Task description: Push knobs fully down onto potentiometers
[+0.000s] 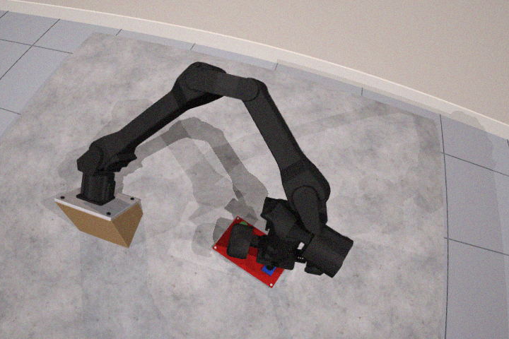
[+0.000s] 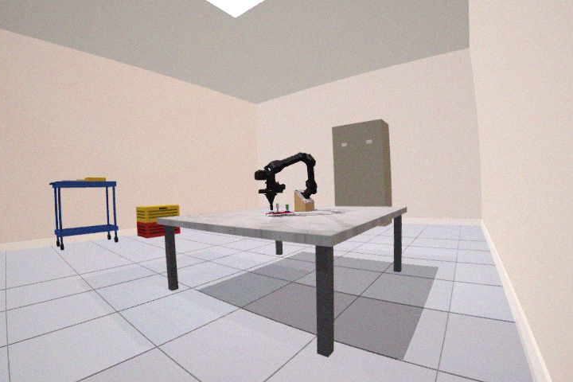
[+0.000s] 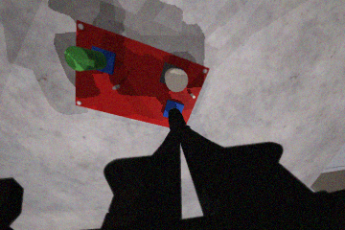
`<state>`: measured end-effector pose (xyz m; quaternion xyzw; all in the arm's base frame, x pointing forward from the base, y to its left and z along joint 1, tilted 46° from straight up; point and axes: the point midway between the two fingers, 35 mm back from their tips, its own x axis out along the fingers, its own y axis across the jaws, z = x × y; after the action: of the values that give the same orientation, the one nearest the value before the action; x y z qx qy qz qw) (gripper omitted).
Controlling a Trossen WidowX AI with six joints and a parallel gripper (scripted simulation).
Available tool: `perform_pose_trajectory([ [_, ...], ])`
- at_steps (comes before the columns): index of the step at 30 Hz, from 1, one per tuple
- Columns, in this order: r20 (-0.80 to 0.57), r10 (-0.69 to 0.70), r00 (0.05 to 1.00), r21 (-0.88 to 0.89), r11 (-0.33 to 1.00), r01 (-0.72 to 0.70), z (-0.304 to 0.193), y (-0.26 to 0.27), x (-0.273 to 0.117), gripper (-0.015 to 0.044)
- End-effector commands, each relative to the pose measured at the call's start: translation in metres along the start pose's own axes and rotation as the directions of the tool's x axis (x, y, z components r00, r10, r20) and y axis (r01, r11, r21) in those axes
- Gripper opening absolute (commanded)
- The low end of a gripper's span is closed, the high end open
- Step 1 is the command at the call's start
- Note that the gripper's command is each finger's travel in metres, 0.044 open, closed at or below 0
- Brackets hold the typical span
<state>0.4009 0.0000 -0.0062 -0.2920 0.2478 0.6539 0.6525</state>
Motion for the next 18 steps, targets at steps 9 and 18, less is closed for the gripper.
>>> perform_pose_trajectory([
  [9, 0.002, 0.006, 1.000, -0.007, 1.000, -0.006, 0.0020, -0.0009, 0.0073, 0.0000],
  [18, 0.002, 0.006, 1.000, -0.007, 1.000, -0.006, 0.0020, -0.0009, 0.0095, 0.0000],
])
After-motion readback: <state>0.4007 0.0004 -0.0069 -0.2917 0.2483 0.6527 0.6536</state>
